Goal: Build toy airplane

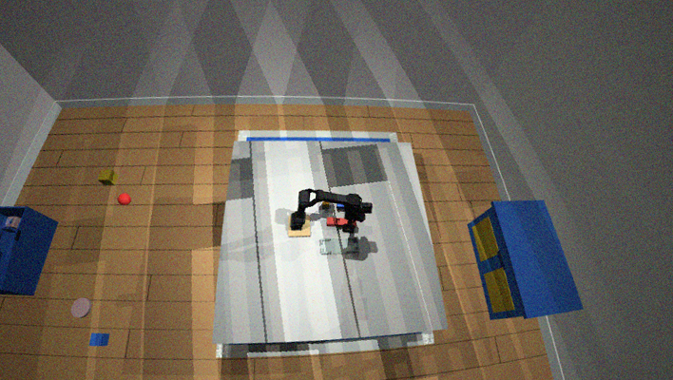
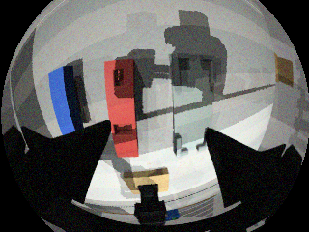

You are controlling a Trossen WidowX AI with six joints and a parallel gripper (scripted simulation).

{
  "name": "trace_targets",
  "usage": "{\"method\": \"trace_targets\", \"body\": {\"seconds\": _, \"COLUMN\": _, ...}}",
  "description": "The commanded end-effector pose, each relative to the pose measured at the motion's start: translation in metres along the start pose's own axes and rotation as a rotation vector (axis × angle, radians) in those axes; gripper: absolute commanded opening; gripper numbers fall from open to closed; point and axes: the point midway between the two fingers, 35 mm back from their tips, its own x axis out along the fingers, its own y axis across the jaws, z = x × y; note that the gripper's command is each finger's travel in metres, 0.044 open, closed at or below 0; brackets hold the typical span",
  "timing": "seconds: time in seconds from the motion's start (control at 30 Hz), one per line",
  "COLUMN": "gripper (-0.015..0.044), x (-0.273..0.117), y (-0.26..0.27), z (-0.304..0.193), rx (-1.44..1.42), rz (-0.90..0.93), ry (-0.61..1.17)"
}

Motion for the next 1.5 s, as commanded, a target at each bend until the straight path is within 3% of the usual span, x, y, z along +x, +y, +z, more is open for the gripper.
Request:
{"method": "trace_targets", "body": {"seconds": 0.0, "gripper": 0.0440, "x": -0.006, "y": 0.041, "z": -0.027, "rx": -0.076, "rz": 0.140, "ry": -0.005}}
{"method": "trace_targets", "body": {"seconds": 0.27, "gripper": 0.0440, "x": -0.004, "y": 0.041, "z": -0.027, "rx": -0.076, "rz": 0.140, "ry": -0.005}}
{"method": "trace_targets", "body": {"seconds": 0.47, "gripper": 0.0440, "x": 0.046, "y": 0.048, "z": -0.027, "rx": -0.076, "rz": 0.140, "ry": -0.004}}
{"method": "trace_targets", "body": {"seconds": 1.47, "gripper": 0.0440, "x": 0.088, "y": 0.054, "z": -0.026, "rx": -0.076, "rz": 0.140, "ry": -0.004}}
